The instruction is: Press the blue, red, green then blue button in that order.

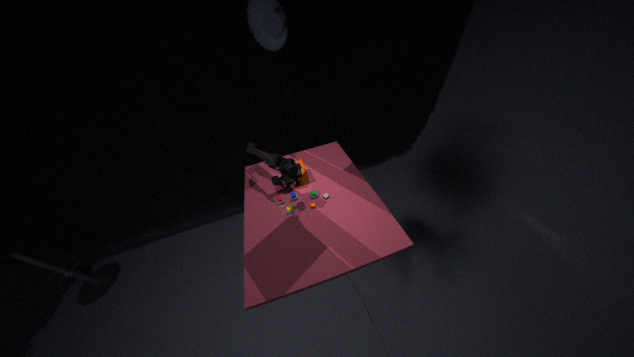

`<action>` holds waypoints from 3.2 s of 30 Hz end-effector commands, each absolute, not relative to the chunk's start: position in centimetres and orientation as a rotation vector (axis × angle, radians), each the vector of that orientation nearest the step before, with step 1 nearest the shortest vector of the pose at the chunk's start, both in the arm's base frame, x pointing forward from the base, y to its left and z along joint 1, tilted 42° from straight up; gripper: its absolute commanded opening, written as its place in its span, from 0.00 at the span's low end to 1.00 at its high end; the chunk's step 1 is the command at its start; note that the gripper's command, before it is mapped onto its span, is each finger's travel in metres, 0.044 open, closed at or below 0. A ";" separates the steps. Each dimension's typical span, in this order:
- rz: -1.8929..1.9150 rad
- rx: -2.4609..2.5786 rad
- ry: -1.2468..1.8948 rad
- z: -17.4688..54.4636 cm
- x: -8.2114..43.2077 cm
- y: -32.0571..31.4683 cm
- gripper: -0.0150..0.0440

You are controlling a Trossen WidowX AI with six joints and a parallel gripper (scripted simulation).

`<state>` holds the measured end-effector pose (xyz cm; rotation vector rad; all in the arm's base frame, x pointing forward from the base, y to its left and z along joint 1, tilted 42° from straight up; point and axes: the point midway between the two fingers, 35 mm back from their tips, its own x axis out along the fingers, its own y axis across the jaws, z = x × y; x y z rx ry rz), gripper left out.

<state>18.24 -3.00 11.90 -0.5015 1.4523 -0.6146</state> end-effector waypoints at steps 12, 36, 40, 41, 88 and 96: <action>-0.638 -0.509 1.450 7.3 18.2 -7.5 0.35; -0.637 -0.508 1.450 5.6 18.2 -9.0 0.29; -0.638 -0.509 1.450 5.2 18.2 -9.5 0.29; -0.638 -0.509 1.450 5.1 18.2 -9.6 0.29; -0.630 -0.503 1.451 17.1 17.6 -9.3 0.29; -0.637 -0.508 1.450 17.8 17.0 -11.1 0.29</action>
